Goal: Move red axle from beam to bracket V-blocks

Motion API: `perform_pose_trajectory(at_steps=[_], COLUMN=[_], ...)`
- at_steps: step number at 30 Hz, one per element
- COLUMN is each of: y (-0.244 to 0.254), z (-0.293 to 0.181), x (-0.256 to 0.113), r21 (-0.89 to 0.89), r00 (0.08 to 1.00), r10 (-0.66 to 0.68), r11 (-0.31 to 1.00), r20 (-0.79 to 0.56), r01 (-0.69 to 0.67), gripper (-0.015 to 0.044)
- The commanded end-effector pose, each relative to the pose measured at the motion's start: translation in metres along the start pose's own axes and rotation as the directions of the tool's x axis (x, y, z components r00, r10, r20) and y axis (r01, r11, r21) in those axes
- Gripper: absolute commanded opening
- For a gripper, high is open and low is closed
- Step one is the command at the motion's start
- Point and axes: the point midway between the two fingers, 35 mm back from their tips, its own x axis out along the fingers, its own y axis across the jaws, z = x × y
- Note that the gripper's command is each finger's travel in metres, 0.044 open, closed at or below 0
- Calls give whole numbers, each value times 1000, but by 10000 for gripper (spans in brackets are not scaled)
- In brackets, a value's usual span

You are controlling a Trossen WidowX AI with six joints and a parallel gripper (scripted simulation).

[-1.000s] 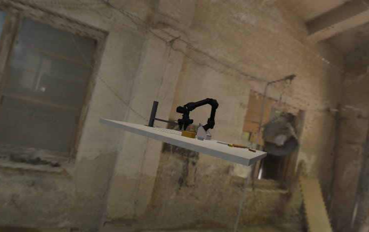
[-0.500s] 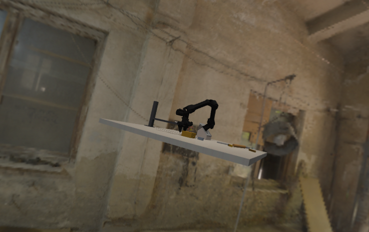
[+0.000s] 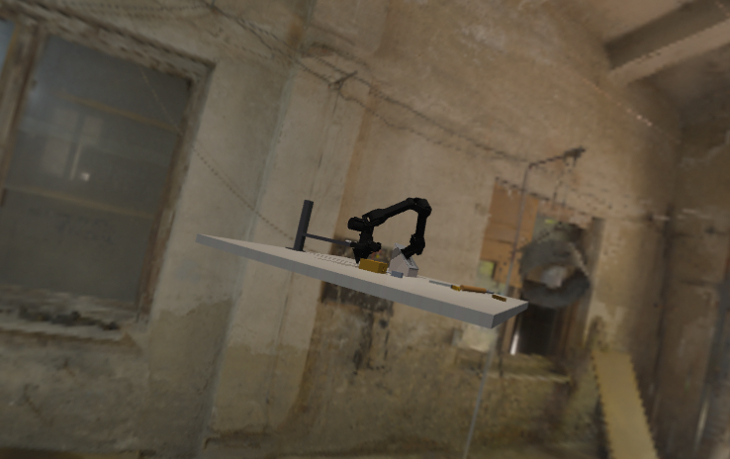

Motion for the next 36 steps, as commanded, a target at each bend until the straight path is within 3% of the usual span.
perform_pose_trajectory(at_steps=[1, 7, 10, 36], y=[0, 0, 0, -3], z=[0, 0, 0, -30], x=[0, 0, 0, -2], r21=[-1, -1, -1, 1], r00=[1000, 1000, 1000, 1000], r10=[0, 0, 0, -3], r11=[1000, 1000, 1000, 1000], r20=[-1, -1, -1, -4], r01=[0, 0, 0, 3], gripper=[177, 20, 0, 0])
